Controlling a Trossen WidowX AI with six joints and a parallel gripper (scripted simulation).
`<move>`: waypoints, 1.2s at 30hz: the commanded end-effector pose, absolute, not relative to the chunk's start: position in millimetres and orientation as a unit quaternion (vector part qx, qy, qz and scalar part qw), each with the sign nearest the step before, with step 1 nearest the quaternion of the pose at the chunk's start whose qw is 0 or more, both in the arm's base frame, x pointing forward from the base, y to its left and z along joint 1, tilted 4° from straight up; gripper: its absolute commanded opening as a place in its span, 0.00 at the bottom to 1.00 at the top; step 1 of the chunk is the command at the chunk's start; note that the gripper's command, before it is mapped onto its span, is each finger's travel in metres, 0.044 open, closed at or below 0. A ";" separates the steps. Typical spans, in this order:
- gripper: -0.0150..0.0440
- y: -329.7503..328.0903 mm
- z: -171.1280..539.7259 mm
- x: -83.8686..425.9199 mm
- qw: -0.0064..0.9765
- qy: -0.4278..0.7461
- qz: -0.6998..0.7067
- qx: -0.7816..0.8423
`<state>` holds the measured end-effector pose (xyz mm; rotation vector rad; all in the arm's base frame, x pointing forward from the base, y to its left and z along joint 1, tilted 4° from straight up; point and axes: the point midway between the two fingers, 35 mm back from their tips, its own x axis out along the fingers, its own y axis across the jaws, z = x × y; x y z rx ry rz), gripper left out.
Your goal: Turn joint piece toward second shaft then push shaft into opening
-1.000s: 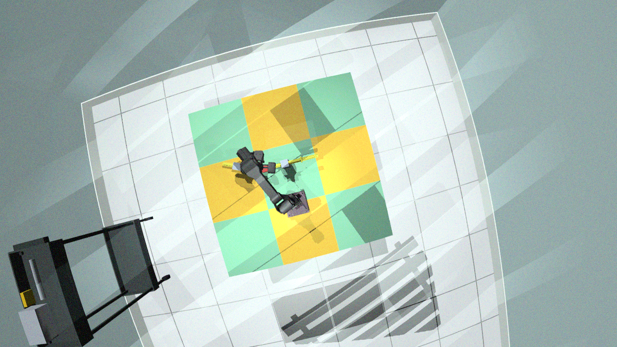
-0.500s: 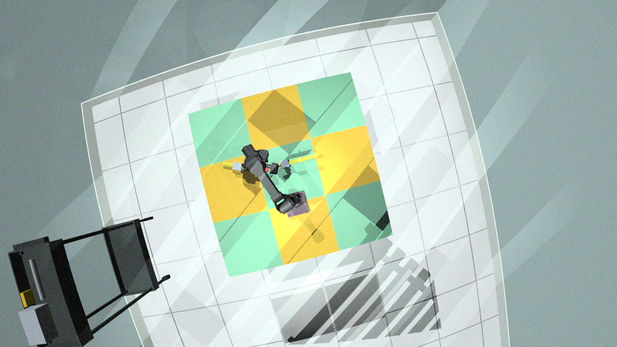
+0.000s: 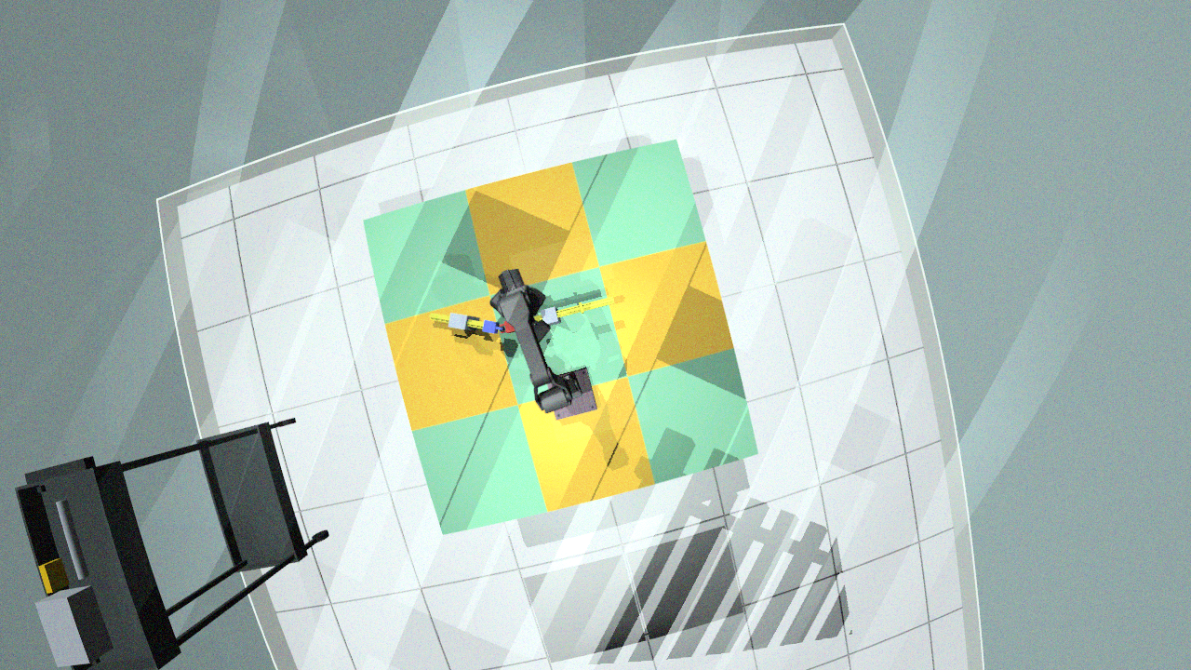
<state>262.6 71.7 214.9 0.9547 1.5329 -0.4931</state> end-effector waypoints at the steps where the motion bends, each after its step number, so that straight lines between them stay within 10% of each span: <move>1: 1.00 62.3 208.5 262.6 0.551 0.650 -0.239 0.464; 18: 1.00 27.7 190.2 260.8 0.378 0.590 -0.322 0.637; 36: 1.00 -91.2 188.9 281.8 0.503 0.579 -0.293 0.571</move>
